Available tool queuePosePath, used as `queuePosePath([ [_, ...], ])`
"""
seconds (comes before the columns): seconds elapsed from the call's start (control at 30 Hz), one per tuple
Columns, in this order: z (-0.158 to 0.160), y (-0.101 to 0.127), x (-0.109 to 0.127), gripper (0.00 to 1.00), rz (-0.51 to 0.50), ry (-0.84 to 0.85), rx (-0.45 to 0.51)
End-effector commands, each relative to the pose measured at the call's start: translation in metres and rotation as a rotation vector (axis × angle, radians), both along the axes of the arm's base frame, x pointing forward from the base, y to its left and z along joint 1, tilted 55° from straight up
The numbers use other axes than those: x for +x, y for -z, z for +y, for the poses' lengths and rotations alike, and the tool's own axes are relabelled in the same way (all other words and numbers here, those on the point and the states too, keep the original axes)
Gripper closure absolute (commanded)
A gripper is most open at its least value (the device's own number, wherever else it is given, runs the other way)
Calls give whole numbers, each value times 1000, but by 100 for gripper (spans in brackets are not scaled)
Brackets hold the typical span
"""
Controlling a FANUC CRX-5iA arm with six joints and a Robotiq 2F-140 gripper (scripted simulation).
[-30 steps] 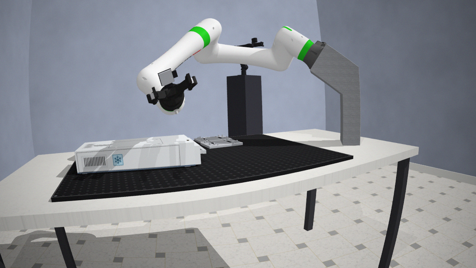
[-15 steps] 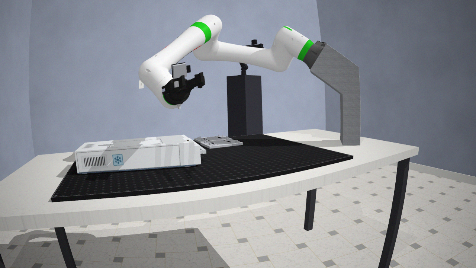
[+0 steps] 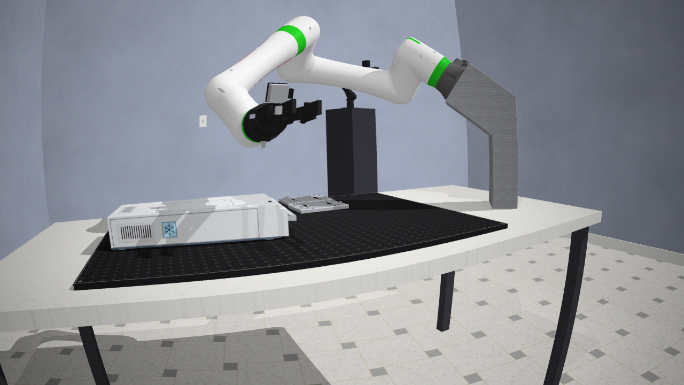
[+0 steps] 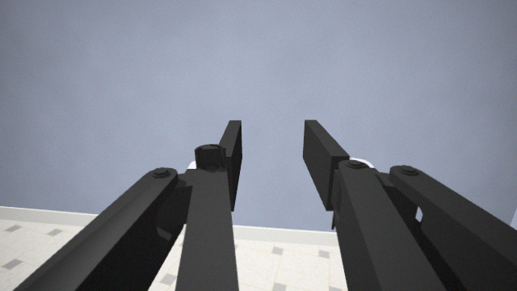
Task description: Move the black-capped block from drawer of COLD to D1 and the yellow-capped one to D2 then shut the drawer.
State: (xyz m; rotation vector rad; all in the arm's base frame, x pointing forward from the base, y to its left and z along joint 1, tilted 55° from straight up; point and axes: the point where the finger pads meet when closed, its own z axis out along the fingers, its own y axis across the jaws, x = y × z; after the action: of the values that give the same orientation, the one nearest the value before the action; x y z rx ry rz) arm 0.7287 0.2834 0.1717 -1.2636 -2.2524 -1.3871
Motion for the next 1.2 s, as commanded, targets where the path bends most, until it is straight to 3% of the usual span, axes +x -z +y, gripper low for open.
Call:
queuePosePath([
  [0.0,2,5,-10,65,-3,-2,-1],
  [0.17,1,16,-27,65,-53,-92,-85],
  [1.17,-15,64,-117,65,-215,-421,-337],
])
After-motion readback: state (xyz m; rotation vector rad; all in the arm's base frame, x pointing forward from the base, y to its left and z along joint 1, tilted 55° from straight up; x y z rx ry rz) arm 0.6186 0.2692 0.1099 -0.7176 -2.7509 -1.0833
